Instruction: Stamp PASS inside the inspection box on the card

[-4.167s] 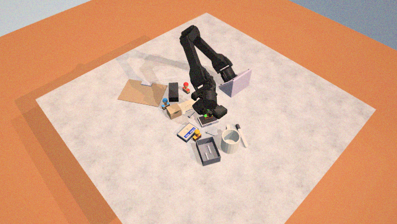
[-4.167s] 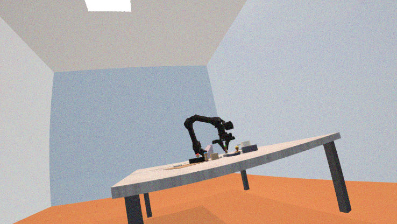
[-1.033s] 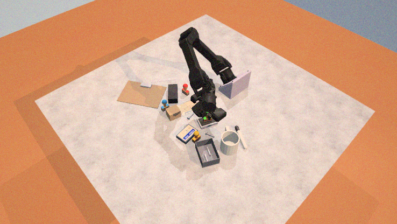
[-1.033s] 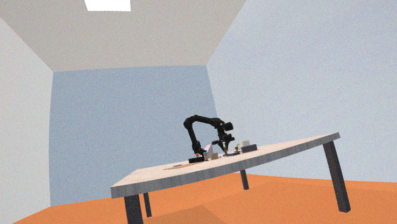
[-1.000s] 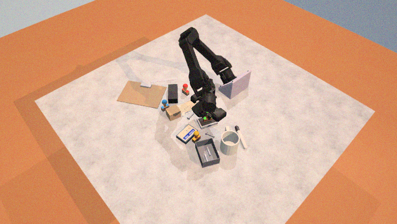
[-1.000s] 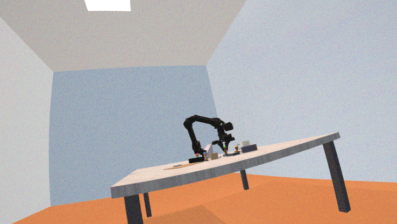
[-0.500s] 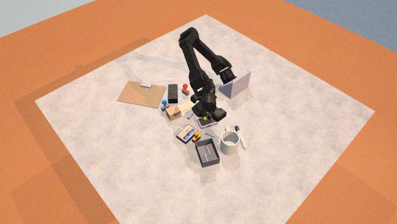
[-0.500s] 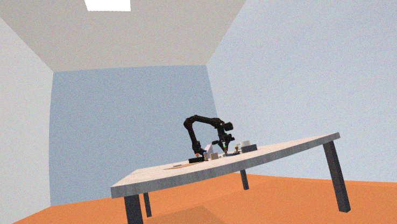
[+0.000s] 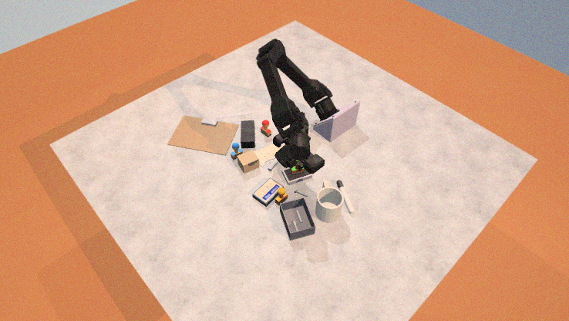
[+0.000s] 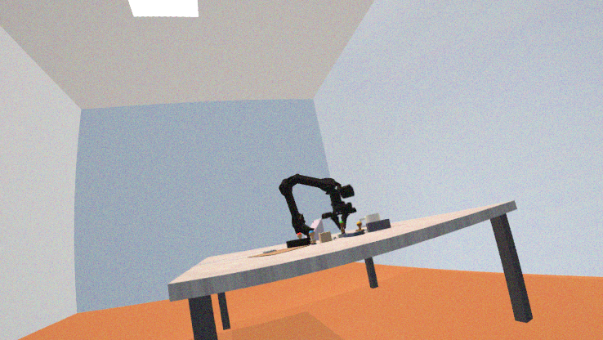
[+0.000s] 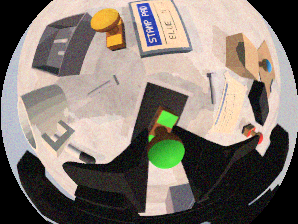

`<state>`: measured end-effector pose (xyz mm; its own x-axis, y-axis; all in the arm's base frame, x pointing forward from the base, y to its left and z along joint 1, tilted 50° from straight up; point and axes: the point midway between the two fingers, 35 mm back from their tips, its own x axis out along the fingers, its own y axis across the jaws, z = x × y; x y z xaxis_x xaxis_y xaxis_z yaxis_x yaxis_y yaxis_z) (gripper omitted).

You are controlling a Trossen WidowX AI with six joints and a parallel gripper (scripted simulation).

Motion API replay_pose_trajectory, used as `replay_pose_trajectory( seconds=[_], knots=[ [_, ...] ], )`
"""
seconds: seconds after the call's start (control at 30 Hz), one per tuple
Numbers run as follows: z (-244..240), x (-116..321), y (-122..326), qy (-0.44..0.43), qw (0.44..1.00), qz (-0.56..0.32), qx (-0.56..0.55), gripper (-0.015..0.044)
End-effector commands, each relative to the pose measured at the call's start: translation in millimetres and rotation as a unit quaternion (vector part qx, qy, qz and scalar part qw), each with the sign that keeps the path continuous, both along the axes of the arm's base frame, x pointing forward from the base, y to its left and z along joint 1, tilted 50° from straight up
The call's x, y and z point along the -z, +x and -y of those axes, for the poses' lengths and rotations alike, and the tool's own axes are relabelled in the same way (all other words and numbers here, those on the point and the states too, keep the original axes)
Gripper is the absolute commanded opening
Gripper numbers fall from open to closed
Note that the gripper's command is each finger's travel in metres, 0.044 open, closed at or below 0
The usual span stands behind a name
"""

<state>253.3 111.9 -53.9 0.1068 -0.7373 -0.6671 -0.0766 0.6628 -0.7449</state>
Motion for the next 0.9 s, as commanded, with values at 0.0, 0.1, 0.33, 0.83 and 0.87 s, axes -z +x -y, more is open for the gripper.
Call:
replay_pose_trajectory(
  seconds=[0.0,0.1,0.33,0.83,0.87],
  knots=[
    [-2,-1,0,0.001,1.000,0.001,0.003,0.0000],
    [-3,-2,-1,0.002,1.000,0.001,0.003,0.0000],
    [-11,-8,-1,0.002,1.000,0.001,0.003,0.0000],
    [-29,-24,-3,0.003,1.000,0.001,0.003,0.0000],
    [-31,-26,-3,0.003,1.000,0.001,0.003,0.0000]
  ],
)
